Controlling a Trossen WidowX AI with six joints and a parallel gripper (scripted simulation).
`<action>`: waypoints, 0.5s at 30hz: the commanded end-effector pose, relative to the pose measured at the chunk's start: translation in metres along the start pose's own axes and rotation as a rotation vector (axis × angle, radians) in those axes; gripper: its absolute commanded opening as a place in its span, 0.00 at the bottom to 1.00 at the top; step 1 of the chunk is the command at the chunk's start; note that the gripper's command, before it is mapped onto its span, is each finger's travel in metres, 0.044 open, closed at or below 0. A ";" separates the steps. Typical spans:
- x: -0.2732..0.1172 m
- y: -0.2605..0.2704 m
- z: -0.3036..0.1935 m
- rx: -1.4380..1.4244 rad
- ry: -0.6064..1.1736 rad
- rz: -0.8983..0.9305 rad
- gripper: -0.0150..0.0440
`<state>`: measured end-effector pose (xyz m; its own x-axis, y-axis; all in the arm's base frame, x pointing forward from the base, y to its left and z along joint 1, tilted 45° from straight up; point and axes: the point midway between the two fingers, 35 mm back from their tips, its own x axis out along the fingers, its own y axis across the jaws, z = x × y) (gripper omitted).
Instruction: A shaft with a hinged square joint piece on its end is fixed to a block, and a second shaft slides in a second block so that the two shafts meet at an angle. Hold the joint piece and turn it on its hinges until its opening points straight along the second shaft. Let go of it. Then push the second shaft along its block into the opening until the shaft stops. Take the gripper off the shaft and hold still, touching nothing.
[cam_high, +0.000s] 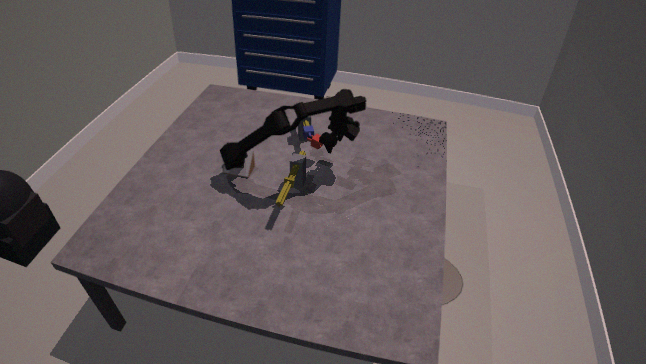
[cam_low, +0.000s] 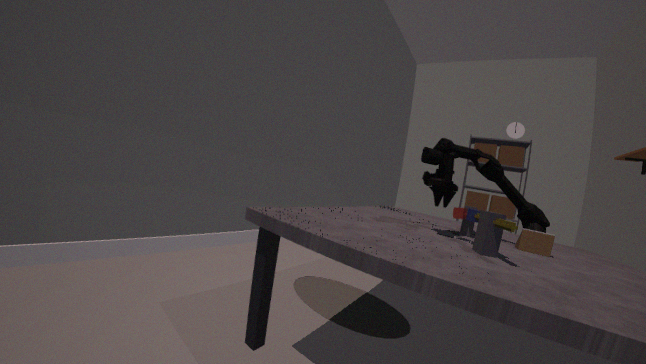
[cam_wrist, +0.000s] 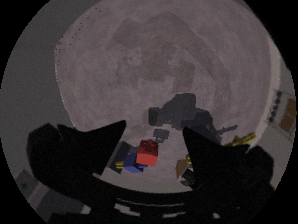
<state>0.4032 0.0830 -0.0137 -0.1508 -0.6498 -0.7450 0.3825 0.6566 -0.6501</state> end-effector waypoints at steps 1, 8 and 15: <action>0.019 -0.001 0.001 0.070 0.053 -0.012 1.00; 0.020 0.001 -0.006 0.075 0.057 -0.012 1.00; 0.020 0.005 -0.027 0.074 0.058 -0.011 1.00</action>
<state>0.3846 0.0786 -0.0333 -0.2054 -0.6324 -0.7469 0.4473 0.6181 -0.6464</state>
